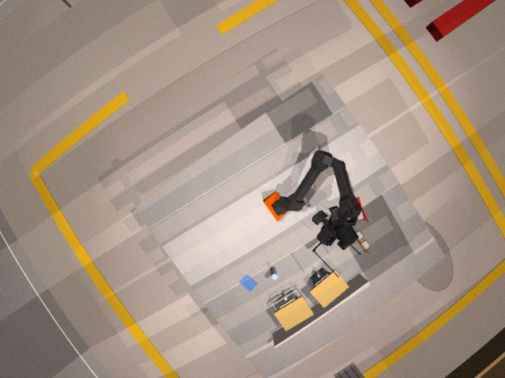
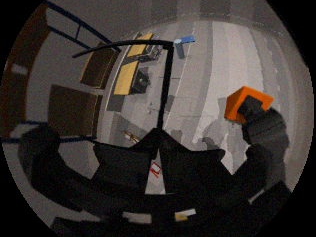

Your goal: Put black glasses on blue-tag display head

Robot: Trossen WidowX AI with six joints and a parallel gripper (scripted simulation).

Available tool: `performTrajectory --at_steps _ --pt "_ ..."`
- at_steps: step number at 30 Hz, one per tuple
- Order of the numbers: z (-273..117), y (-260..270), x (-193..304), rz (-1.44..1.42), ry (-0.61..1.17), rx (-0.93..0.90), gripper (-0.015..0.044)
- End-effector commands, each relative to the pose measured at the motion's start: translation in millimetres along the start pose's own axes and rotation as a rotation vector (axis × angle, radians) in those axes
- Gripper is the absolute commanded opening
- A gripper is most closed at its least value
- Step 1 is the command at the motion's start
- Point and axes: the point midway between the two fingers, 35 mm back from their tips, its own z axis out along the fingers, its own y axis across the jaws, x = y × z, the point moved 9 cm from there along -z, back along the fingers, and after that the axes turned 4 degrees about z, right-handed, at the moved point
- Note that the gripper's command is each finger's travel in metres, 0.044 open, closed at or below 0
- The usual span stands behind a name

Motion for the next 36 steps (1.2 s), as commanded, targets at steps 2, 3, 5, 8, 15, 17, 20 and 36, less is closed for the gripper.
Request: performTrajectory --at_steps 2,3,5,8,15,17,20,36 --pt "-6 -10 9 0.113 -0.003 -0.045 0.0000" --pt "-8 -12 11 0.139 -0.003 -0.055 0.0000" --pt "-10 -17 15 0.190 -0.002 -0.076 0.0000" --pt "-14 -24 21 0.267 0.001 -0.107 0.0000" --pt "-22 -40 33 0.440 0.020 -0.177 0.0000" --pt "-22 -42 34 0.457 0.023 -0.184 0.0000" --pt "-22 -38 33 0.417 0.015 -0.172 0.0000" --pt "-22 -38 33 0.417 0.015 -0.172 0.0000"
